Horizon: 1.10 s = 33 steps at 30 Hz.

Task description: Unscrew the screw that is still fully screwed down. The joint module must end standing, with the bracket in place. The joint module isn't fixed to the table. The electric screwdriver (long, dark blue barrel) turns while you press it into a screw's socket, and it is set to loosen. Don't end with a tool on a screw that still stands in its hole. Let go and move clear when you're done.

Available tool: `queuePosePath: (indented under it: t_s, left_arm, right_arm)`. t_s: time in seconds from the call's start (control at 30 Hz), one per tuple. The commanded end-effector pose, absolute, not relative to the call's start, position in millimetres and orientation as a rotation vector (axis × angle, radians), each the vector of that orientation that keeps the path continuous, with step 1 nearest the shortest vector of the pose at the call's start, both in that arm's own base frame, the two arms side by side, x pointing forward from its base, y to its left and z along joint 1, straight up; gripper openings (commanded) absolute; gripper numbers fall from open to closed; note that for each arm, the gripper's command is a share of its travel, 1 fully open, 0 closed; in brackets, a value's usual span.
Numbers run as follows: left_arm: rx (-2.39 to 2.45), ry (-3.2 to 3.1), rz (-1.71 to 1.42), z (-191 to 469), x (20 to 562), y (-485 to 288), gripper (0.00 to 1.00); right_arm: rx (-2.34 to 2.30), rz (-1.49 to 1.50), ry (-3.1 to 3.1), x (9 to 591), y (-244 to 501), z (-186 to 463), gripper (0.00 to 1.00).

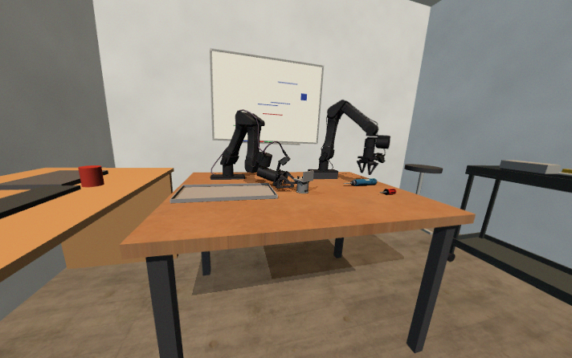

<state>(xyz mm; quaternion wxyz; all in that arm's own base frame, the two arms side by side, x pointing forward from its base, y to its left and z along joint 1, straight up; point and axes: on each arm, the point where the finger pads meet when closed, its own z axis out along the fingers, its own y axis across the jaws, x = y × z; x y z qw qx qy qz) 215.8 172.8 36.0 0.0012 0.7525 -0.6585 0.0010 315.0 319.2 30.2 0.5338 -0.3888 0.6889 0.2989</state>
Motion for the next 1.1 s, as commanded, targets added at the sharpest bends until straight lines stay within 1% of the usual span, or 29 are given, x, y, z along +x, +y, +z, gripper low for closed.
queuePosePath:
  t_s: [0.0,1.07]
  left_arm:
    - [2.416,-2.124,0.026,51,231,181,0.65]
    - [2.416,-2.124,0.026,51,231,181,0.65]
  right_arm:
    - [-0.926,0.715,1.662,318,323,24,0.86]
    - [-0.926,0.716,1.661,332,348,17,0.86]
